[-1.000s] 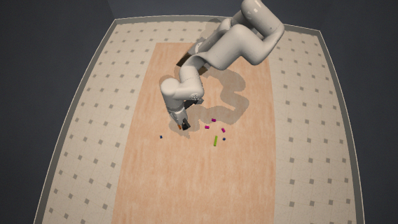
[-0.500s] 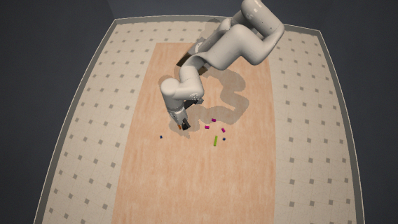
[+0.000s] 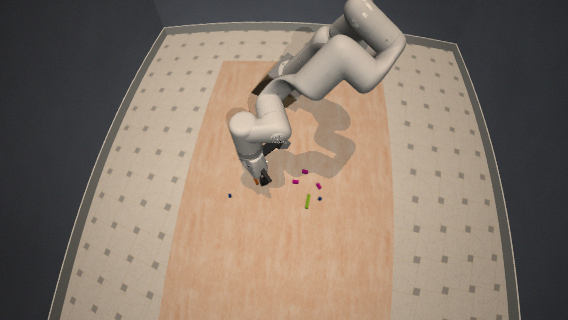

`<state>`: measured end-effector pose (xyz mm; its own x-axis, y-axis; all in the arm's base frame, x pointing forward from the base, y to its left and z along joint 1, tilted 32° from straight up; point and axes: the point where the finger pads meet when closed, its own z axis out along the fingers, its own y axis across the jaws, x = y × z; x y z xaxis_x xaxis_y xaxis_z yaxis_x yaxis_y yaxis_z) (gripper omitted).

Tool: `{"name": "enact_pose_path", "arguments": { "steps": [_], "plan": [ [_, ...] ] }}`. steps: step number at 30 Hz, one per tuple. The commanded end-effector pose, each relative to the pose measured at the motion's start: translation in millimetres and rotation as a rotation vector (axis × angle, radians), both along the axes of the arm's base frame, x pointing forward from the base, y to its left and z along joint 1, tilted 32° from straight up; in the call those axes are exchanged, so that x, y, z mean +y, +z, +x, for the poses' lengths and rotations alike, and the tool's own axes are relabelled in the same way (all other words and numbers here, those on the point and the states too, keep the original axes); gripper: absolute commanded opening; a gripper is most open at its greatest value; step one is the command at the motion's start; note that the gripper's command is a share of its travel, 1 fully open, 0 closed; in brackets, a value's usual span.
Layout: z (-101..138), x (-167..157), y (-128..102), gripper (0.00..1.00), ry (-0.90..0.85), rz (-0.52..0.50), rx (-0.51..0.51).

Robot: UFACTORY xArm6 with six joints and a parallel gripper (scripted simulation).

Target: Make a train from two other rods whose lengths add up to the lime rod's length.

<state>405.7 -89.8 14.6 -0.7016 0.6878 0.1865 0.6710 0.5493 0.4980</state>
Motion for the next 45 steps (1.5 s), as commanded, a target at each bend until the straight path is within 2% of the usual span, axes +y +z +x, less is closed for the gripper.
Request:
{"name": "enact_pose_path", "arguments": {
  "steps": [1, 45],
  "plan": [
    [0.9, -0.9, 0.9, 1.00, -0.001, -0.002, -0.003],
    [1.0, -0.2, 1.4, 1.00, 0.041, -0.013, -0.026]
  ]
}}
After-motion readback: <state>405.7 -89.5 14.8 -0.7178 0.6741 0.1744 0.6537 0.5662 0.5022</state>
